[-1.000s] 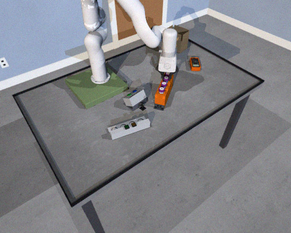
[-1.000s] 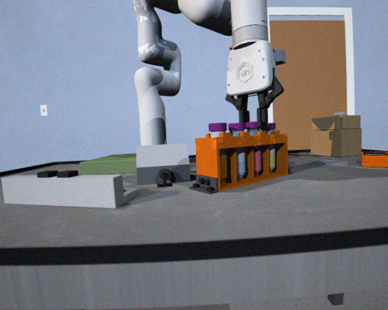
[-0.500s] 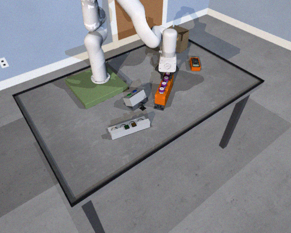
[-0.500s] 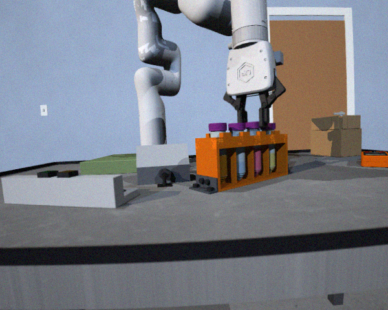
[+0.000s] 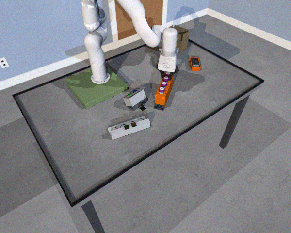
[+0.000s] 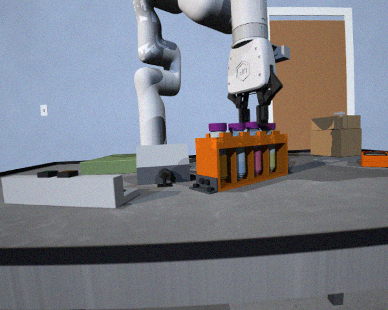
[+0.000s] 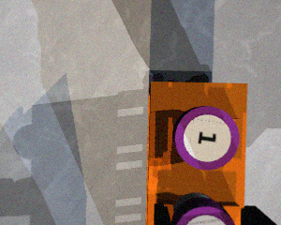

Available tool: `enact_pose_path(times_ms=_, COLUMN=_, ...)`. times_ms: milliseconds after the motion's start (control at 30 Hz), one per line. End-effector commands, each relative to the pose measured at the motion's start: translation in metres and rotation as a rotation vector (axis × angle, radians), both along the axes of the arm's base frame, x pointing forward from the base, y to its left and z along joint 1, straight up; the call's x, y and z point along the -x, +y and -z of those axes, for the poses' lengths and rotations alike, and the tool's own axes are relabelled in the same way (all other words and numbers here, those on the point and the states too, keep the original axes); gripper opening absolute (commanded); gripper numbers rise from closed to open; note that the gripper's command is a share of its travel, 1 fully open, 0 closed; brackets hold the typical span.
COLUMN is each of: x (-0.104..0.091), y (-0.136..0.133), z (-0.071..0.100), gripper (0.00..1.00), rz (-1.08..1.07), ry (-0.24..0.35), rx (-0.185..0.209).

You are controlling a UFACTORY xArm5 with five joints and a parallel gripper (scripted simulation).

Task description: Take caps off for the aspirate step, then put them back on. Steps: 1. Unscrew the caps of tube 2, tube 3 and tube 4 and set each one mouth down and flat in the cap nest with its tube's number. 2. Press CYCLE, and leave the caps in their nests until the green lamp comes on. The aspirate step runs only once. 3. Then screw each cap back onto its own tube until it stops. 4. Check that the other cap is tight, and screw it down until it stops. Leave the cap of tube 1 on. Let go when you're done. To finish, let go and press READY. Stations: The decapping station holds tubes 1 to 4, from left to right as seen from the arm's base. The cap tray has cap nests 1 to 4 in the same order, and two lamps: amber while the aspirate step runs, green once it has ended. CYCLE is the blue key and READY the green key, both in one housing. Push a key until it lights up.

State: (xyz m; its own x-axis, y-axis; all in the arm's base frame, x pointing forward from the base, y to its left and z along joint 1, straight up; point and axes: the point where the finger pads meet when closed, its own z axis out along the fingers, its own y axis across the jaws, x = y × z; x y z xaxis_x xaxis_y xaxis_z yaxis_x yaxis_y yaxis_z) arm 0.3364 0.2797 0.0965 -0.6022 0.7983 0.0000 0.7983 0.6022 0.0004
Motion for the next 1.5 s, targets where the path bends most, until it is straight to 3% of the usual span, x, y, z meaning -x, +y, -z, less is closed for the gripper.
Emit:
enact_pose_path(times_ms=0, x=-0.001, y=0.001, z=-0.004, gripper=0.46, rz=0.01, ry=-0.001, rx=-0.003)
enact_pose_path(times_ms=200, x=-0.001, y=0.001, z=-0.004, gripper=0.46, rz=0.01, ry=-0.001, rx=-0.003)
enact_pose_path(times_ms=233, x=-0.001, y=0.001, z=-0.004, gripper=0.0, rz=0.01, ry=-0.001, rx=-0.003)
enact_pose_path(times_ms=700, x=-0.001, y=0.001, z=-0.004, gripper=0.0, rz=0.01, ry=-0.001, rx=-0.003)
enact_pose_path(times_ms=1100, x=-0.001, y=0.001, z=-0.04, gripper=0.0, rz=0.01, ry=-0.001, rx=-0.003)
enact_pose_path(times_ms=1233, x=-0.001, y=0.001, z=-0.04, gripper=0.0, rz=0.01, ry=-0.001, rx=-0.003)
enact_pose_path(times_ms=1333, x=-0.008, y=-0.023, z=-0.039, gripper=0.0, rz=-0.24, ry=-0.002, rx=-0.003)
enact_pose_path(times_ms=1467, x=-0.014, y=-0.039, z=-0.039, gripper=0.0, rz=-0.385, ry=-0.002, rx=-0.002)
